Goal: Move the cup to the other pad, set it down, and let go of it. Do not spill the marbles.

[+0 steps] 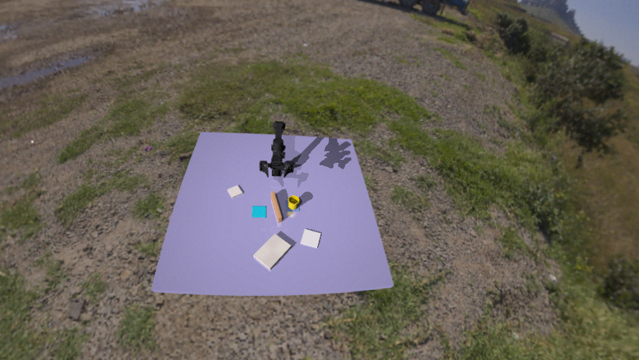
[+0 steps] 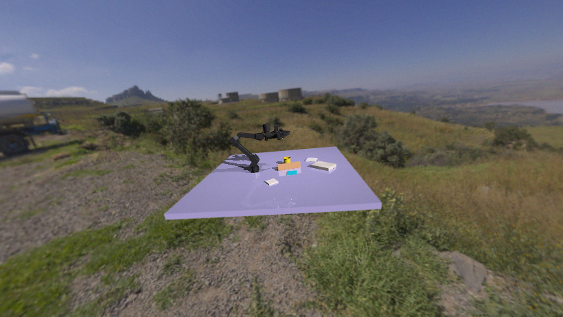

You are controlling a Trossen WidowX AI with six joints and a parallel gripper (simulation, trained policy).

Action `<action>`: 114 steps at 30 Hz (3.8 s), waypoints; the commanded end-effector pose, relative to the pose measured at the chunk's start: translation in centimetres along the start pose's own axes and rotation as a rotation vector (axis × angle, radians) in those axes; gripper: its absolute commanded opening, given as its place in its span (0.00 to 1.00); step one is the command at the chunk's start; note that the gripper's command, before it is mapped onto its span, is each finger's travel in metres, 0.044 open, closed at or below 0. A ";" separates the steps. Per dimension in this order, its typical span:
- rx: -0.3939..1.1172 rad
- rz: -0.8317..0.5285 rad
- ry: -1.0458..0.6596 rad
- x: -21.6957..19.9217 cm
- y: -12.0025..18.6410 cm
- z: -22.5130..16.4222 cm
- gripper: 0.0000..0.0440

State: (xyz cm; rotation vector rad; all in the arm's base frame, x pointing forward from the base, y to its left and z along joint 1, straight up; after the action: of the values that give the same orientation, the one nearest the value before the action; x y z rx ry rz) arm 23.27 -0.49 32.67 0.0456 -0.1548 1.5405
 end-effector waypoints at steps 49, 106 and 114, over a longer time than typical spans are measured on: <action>0.505 0.070 -0.445 5.8 -2.8 3.0 0.33; 1.199 -0.603 -0.866 10.6 -5.2 -1.4 0.35; 1.272 -0.725 -0.822 10.3 -5.4 -3.2 0.36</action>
State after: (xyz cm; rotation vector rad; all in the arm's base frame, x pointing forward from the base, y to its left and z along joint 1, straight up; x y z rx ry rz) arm 28.99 10.02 31.68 1.5670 0.1895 0.6422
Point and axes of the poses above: the point midway between the two fingers, 35 mm back from their tips, its own y axis back along the fingers, its own x axis across the jaws, z = x × y, the point moved 8 cm from there along y, back along the fingers, and after that the axes turned 6 degrees about -y, right-handed, at the moved point
